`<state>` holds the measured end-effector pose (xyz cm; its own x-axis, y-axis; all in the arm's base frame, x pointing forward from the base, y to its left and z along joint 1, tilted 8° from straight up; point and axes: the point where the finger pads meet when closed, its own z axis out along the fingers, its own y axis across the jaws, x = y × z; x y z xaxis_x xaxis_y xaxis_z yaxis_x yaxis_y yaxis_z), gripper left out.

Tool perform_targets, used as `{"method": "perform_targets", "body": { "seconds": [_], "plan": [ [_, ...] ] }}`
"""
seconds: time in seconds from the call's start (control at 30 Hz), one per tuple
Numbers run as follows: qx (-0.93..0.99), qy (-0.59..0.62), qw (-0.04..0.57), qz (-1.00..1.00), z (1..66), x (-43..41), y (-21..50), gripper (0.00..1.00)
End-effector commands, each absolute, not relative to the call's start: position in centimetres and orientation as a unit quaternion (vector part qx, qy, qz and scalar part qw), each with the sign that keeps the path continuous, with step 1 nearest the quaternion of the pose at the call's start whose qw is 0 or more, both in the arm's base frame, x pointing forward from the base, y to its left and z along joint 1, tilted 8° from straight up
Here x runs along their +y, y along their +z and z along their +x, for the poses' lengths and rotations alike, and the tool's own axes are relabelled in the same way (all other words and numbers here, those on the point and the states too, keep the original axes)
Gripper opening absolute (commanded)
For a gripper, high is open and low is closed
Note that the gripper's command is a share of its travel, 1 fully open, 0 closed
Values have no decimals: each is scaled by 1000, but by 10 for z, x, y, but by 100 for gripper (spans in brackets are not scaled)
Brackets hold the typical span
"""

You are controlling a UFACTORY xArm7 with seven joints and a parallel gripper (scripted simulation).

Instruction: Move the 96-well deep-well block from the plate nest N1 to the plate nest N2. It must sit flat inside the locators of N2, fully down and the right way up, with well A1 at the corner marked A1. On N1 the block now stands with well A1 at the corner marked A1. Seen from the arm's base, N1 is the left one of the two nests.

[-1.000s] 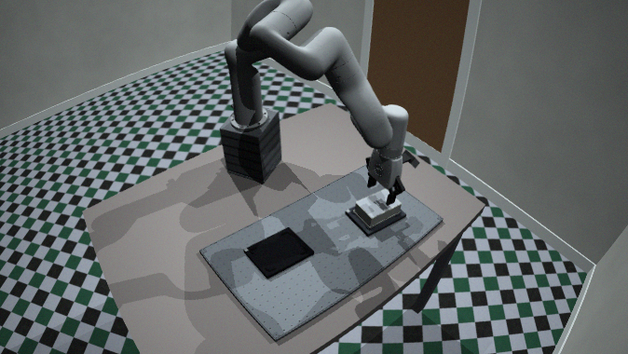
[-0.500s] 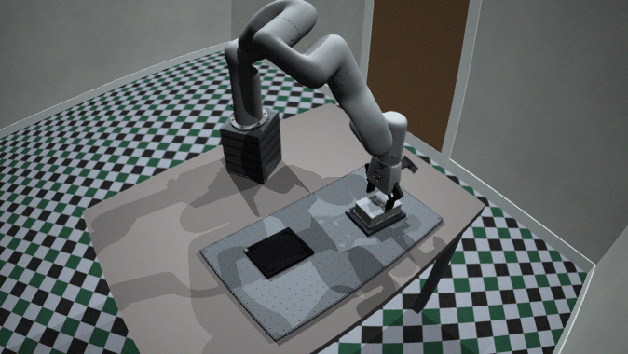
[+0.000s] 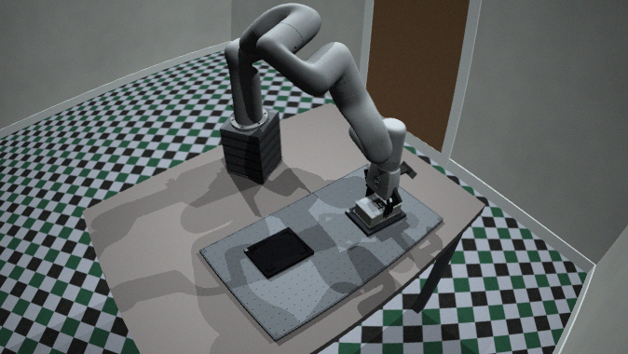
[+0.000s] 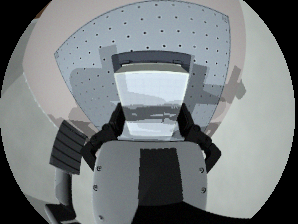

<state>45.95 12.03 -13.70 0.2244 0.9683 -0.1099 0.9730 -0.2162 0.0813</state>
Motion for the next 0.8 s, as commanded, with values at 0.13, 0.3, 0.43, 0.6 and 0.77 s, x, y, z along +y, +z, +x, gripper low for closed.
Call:
{"method": "perform_targets", "body": {
  "seconds": [0.13,0.3,0.43,0.6,0.77],
  "plan": [
    [623,-16,67,779,461,121,-139,100],
    [623,-16,67,779,461,121,-139,100],
    [623,-16,67,779,461,121,-139,100],
    [623,-16,67,779,462,120,-143,100],
    [623,-16,67,779,462,120,-146,100]
  ]
}}
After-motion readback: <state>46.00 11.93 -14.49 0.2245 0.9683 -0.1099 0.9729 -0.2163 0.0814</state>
